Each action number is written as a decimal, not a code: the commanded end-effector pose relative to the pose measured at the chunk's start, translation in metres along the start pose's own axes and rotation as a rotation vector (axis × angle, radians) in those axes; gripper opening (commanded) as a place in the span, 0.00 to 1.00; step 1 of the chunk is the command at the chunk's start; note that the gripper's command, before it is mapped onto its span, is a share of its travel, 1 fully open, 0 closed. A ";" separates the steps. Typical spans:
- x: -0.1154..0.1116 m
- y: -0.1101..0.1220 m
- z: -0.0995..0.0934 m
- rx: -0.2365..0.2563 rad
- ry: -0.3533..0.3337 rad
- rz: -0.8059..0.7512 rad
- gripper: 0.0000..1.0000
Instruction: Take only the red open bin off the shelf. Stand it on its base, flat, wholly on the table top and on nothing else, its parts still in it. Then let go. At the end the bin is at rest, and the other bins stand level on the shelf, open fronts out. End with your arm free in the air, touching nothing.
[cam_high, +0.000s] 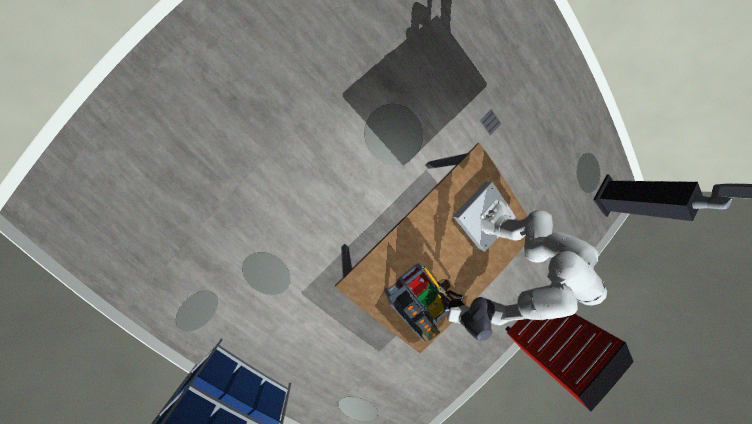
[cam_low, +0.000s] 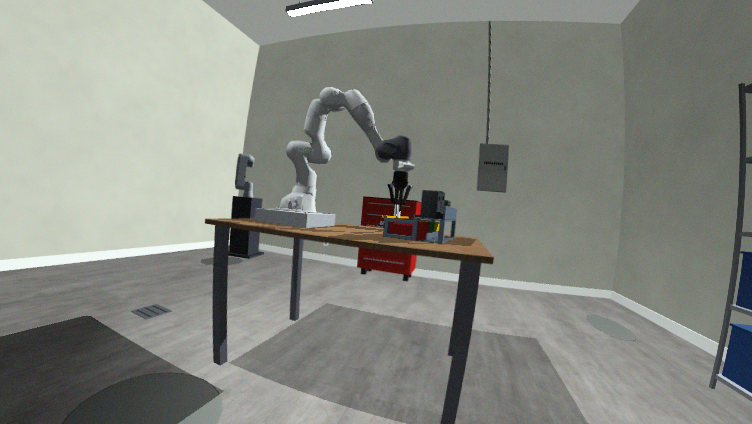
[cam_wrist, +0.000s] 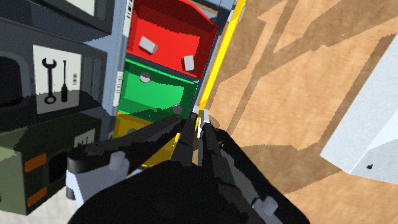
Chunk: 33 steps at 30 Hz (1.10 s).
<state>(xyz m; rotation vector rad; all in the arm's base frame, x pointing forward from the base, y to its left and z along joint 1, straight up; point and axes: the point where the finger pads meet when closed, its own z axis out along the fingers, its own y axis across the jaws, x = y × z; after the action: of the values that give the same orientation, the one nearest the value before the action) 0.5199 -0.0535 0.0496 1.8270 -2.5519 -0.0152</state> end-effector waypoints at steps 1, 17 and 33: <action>0.000 -0.002 0.000 0.004 0.000 -0.003 0.00; -0.001 -0.002 0.001 0.002 0.000 -0.003 0.00; -0.001 -0.001 -0.003 0.001 0.001 -0.004 0.00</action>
<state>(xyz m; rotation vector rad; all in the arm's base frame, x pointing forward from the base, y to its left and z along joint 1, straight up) 0.5200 -0.0530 0.0478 1.8300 -2.5477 -0.0187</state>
